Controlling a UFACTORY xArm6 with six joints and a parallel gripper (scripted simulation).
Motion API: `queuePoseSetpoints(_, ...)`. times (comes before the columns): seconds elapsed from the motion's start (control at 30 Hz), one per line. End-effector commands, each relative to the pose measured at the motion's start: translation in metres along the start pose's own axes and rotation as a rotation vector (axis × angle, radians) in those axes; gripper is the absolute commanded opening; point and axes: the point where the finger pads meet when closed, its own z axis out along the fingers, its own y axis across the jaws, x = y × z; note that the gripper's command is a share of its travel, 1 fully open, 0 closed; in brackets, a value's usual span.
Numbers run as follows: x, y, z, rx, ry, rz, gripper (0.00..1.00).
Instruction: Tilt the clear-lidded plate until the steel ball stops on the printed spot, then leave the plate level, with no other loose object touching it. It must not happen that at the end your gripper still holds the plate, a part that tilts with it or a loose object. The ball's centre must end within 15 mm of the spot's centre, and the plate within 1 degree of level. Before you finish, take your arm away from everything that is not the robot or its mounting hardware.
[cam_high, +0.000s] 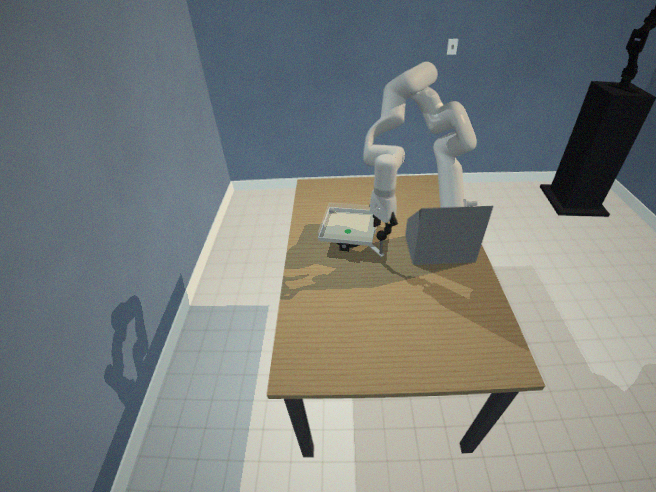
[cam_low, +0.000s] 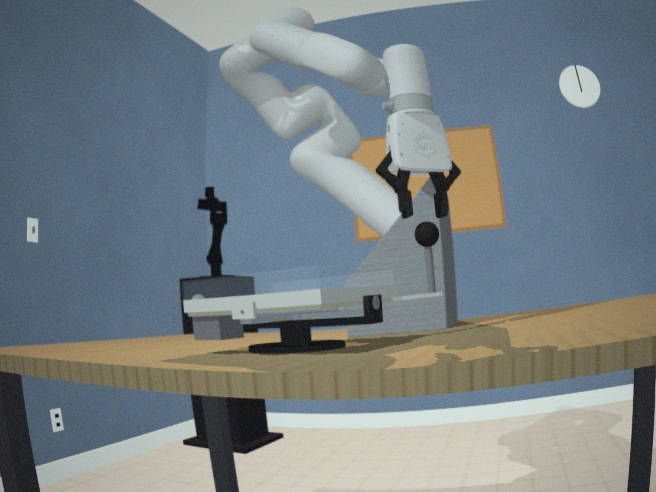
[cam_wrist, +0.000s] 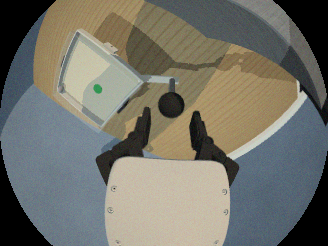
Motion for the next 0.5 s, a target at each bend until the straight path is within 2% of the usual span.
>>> queuePoseSetpoints(0.0,-0.0014,-0.0001,0.0016,-0.001,-0.003,0.001,0.61)
queuePoseSetpoints(0.47,-0.0018,-0.0001,0.0089,-0.001,-0.003,0.001,0.61)
